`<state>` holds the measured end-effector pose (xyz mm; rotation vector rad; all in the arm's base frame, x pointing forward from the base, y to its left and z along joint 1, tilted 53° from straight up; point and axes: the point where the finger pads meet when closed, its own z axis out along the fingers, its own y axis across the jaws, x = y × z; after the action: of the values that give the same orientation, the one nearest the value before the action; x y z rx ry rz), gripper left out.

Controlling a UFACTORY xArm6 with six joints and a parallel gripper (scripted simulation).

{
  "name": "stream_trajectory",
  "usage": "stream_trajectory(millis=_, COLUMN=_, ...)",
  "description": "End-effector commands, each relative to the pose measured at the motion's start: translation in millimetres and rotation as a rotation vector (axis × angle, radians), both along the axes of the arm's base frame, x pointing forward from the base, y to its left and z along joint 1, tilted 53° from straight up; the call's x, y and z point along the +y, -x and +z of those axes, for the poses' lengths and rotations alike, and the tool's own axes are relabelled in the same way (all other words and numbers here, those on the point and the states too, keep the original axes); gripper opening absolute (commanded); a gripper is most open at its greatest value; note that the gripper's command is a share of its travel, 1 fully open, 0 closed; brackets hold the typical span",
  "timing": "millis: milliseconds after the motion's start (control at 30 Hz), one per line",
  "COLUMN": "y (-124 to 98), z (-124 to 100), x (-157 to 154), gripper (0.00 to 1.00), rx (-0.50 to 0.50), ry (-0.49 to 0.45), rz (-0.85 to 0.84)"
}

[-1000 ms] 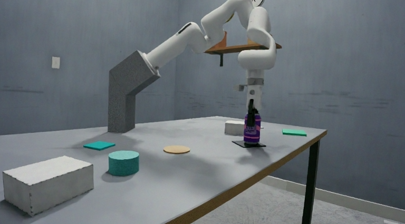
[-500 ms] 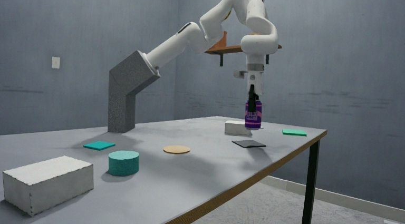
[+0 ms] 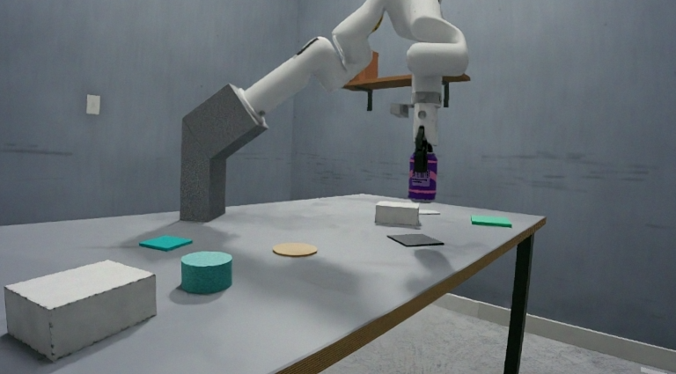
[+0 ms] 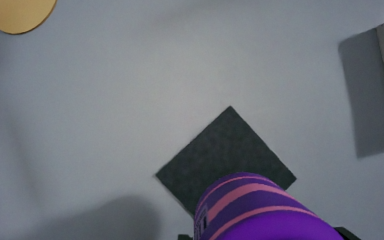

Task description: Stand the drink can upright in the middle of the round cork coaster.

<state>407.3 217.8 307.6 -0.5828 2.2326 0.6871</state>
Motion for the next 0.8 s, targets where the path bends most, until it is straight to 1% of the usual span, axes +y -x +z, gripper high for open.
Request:
stream_trajectory(millis=0, y=0.3, z=1.6, x=-1.6, gripper=0.0, rx=-0.001, ry=0.001, rz=0.0)
stream_trajectory(millis=333, y=-2.3, z=-4.6, x=-6.7, gripper=0.0, rx=0.003, ry=0.008, rz=0.002)
stream_trajectory(millis=533, y=-6.1, z=-13.9, x=-14.5, gripper=0.0, rx=0.008, ry=0.017, rz=0.004)
stream_trajectory(millis=600, y=-6.1, z=-13.9, x=-14.5, gripper=0.0, rx=0.008, ry=0.017, rz=0.004)
stream_trajectory(millis=767, y=-10.2, z=-25.1, x=-24.2, gripper=0.0, rx=0.015, ry=0.027, rz=0.008)
